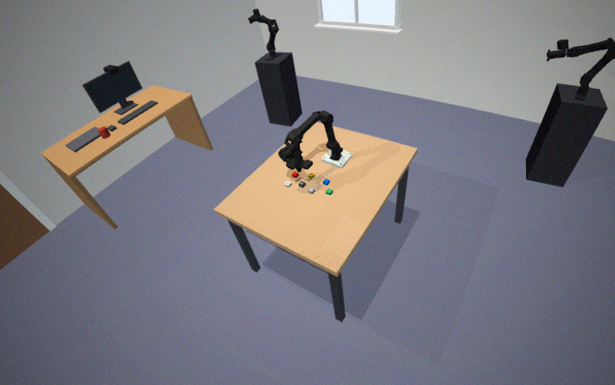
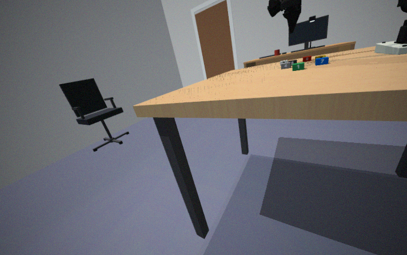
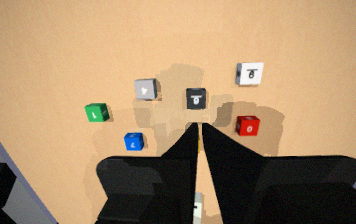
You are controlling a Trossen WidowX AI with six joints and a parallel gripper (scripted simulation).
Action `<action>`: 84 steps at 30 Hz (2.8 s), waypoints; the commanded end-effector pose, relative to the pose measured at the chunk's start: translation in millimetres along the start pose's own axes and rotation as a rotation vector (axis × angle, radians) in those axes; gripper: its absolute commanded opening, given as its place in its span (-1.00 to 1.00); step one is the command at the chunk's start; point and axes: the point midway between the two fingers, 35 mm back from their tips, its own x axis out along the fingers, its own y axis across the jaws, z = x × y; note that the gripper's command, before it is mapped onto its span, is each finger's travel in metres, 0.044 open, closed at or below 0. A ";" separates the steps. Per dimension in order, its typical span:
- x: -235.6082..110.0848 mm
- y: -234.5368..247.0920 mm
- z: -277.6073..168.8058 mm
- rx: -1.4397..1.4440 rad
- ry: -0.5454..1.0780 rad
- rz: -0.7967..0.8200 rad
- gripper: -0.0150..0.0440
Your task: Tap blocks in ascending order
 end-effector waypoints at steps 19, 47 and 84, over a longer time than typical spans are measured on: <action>15.8 121.9 -94.8 -0.002 0.023 0.014 -0.42; 103.1 122.7 -99.3 -0.002 0.024 0.014 -0.42; -13.2 79.1 -42.6 -0.001 0.018 0.007 -0.42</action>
